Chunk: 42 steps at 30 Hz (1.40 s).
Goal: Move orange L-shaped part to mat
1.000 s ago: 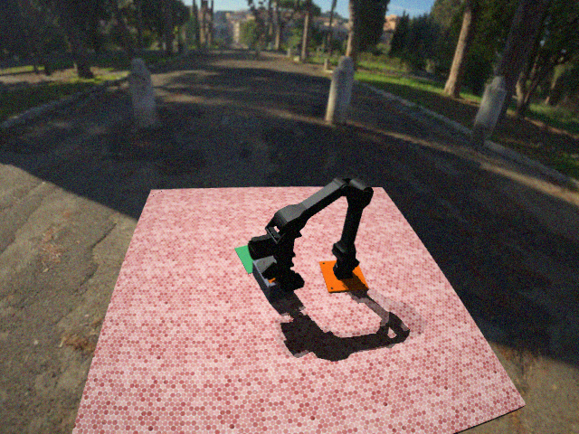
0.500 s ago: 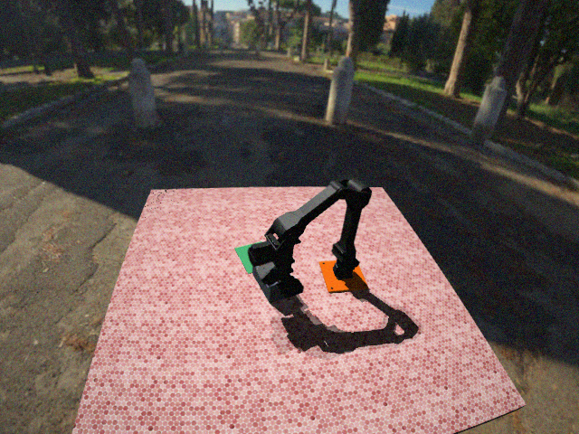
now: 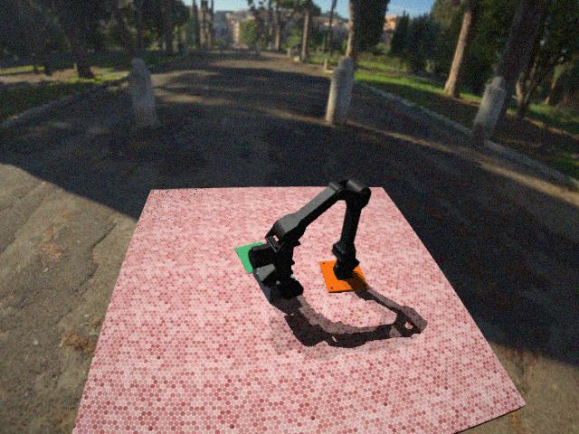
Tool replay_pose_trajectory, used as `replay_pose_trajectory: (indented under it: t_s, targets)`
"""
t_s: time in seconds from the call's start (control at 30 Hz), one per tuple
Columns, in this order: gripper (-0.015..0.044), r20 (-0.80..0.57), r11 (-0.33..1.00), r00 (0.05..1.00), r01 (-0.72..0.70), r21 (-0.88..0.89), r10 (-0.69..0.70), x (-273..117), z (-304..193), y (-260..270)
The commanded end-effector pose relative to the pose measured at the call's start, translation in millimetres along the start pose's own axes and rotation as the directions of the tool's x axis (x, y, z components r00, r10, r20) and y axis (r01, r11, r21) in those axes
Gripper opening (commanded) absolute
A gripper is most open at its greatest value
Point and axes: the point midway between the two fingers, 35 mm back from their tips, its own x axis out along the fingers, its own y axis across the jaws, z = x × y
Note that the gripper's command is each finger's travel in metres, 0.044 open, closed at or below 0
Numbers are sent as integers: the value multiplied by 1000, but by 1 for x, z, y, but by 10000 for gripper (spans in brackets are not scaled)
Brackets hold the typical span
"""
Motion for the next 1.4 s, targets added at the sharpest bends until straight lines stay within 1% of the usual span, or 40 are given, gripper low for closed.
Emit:
replay_pose_trajectory:
  t_s: [0.0, 0.5, 0.6, 0.73, 0.8, 1.37]
  targets:
    - [180, 0, 1000, 1000, 0, 0, 0, 0, 0, 0]
    - [180, -2, 1000, 1000, 6, 6, -6, -18, 1, 10]
    - [180, -2, 1000, 1000, 7, 6, -7, -42, 4, 7]
    - [180, -2, 1000, 1000, 7, 6, -7, -90, 3, 1]
    - [180, -2, 1000, 1000, 8, 6, -8, -107, 0, -1]
    - [180, 7, 1000, 1000, 3, 9, -3, -105, 1, 1]
